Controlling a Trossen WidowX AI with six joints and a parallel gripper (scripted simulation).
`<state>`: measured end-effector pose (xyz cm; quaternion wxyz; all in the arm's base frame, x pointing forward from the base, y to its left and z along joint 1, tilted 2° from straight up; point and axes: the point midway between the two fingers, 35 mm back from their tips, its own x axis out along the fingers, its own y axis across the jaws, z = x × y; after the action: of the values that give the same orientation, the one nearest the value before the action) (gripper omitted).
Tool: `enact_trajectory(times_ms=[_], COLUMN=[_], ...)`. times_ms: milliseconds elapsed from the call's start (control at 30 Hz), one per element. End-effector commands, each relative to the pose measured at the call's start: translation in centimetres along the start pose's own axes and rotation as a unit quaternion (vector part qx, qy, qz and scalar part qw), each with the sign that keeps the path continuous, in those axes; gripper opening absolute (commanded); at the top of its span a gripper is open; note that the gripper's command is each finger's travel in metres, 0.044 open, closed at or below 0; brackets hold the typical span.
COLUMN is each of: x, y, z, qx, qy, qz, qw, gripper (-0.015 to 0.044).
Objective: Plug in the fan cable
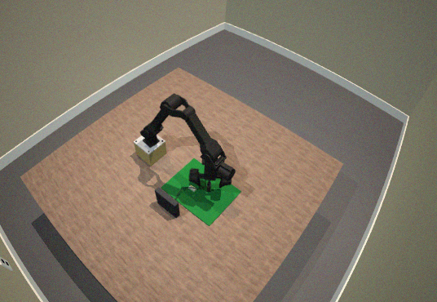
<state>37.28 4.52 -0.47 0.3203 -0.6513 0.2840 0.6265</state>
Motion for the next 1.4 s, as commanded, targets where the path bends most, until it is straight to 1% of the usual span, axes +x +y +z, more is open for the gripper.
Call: enact_trajectory(times_ms=[0, 433, 700, 1367], x=[0.9, 3.0, 3.1, 2.9], y=[0.2, 0.3, 0.3, 0.2], z=[0.2, 0.3, 0.3, 0.1], qx=[0.001, 0.001, 0.001, -0.001], qy=[-0.004, -0.004, -0.004, -0.001], qz=[0.003, 0.003, 0.003, 0.002], qw=[1.0, 1.0, 1.0, 1.0], gripper=[0.044, 0.044, 0.044, 0.0307])
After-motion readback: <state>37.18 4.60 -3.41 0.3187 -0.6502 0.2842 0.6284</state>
